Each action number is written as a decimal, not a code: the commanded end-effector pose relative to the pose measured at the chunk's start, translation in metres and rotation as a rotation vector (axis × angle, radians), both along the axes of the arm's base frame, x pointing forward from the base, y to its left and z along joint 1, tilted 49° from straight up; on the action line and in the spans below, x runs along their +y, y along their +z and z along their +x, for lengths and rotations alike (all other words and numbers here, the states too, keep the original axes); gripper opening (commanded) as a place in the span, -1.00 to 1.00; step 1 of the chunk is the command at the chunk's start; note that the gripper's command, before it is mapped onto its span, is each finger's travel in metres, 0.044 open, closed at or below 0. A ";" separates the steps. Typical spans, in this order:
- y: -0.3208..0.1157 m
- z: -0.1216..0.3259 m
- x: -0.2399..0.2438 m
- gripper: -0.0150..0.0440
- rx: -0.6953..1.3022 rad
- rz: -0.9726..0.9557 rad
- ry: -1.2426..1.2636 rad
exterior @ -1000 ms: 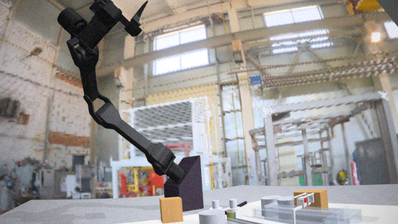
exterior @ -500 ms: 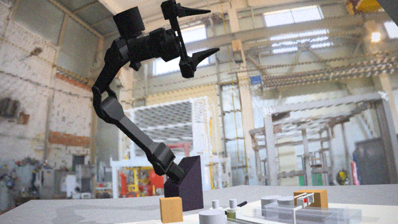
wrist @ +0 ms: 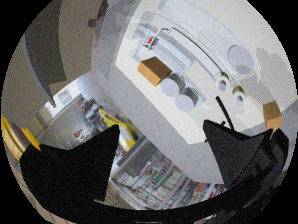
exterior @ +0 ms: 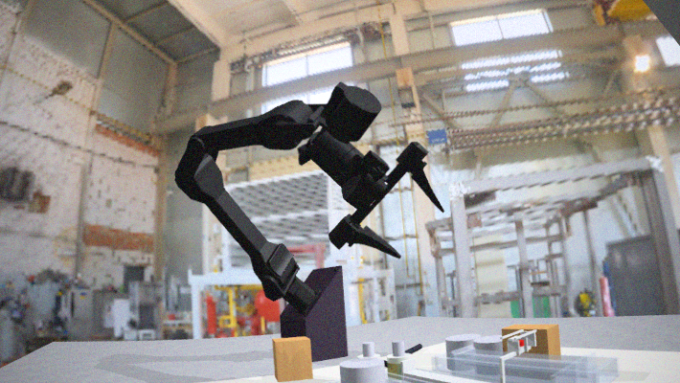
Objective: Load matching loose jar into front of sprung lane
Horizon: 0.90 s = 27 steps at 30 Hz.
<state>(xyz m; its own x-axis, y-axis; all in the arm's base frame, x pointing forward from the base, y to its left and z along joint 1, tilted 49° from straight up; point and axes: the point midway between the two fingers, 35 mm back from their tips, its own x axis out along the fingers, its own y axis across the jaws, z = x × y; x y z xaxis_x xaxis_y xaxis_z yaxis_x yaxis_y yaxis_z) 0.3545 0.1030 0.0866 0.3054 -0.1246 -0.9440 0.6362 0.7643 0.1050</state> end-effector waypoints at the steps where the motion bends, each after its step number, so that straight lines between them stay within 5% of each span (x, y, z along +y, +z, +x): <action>1: -0.043 -0.038 -0.040 1.00 0.212 -0.337 0.163; 8: -0.064 -0.088 -0.094 1.00 0.566 -0.792 0.490; 27: -0.078 -0.090 -0.117 1.00 0.576 -0.804 0.499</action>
